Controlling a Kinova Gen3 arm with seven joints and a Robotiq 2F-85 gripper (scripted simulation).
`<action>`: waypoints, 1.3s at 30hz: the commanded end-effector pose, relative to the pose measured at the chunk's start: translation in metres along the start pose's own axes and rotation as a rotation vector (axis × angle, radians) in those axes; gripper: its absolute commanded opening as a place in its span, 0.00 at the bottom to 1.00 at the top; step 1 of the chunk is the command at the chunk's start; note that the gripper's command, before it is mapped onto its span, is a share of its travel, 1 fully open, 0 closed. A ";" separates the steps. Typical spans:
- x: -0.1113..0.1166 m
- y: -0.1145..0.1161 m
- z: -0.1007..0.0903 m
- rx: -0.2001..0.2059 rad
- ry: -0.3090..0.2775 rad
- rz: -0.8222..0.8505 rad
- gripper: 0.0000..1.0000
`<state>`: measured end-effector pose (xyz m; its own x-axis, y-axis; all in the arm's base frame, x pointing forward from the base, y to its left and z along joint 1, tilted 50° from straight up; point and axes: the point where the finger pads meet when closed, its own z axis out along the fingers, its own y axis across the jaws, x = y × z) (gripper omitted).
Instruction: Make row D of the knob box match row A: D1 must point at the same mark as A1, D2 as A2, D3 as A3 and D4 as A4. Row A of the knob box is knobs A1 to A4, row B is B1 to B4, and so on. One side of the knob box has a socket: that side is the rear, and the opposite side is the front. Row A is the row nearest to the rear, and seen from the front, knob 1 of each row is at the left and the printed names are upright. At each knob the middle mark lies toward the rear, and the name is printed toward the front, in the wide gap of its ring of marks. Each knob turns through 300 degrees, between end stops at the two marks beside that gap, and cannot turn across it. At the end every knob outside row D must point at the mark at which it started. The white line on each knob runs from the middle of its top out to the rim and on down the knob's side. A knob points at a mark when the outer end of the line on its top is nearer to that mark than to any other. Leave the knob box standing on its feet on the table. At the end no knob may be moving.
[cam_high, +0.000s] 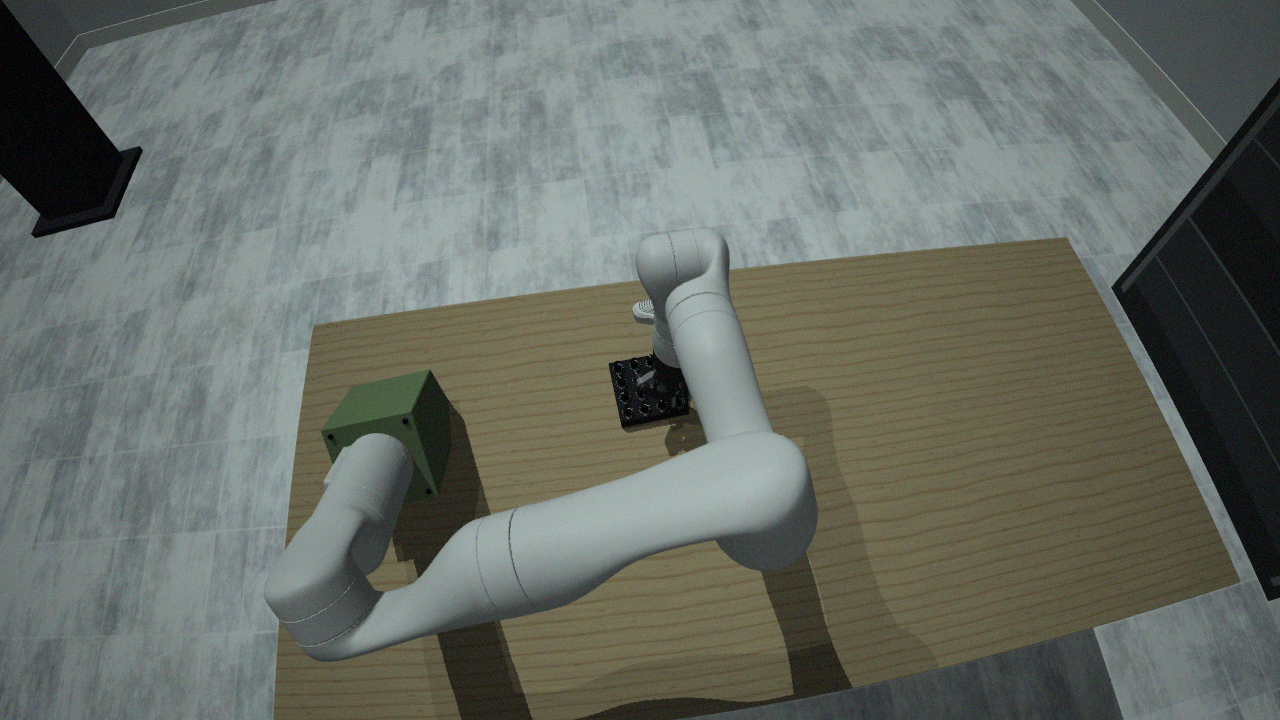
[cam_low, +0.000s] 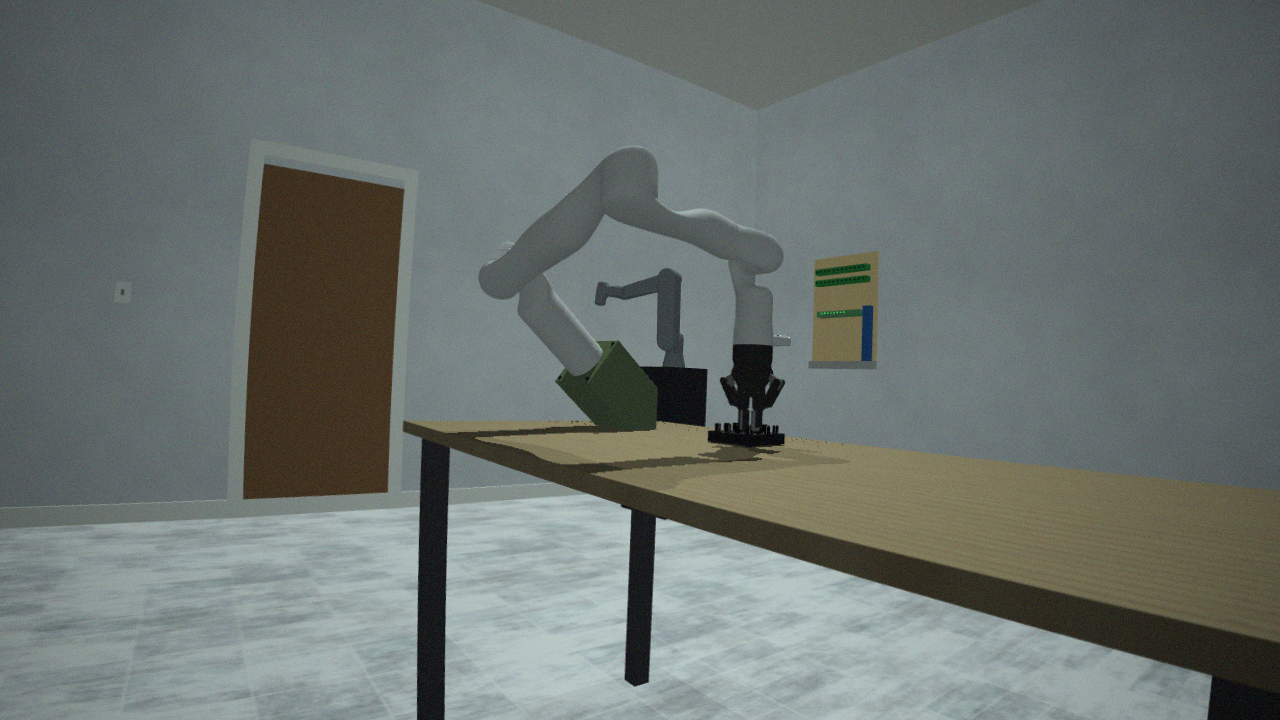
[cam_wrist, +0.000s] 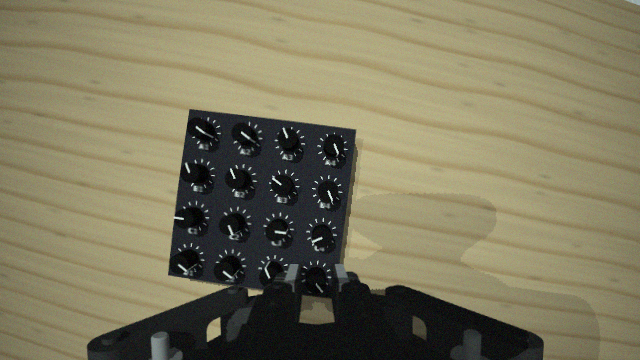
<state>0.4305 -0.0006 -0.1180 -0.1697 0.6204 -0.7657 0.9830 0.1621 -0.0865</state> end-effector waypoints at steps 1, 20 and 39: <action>0.000 0.000 0.000 0.000 0.001 0.000 0.19; 0.000 0.000 0.000 0.000 0.001 0.000 0.19; 0.000 0.000 0.000 0.000 0.001 0.000 0.08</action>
<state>0.4303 -0.0015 -0.1187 -0.1698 0.6204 -0.7657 0.9830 0.1614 -0.0872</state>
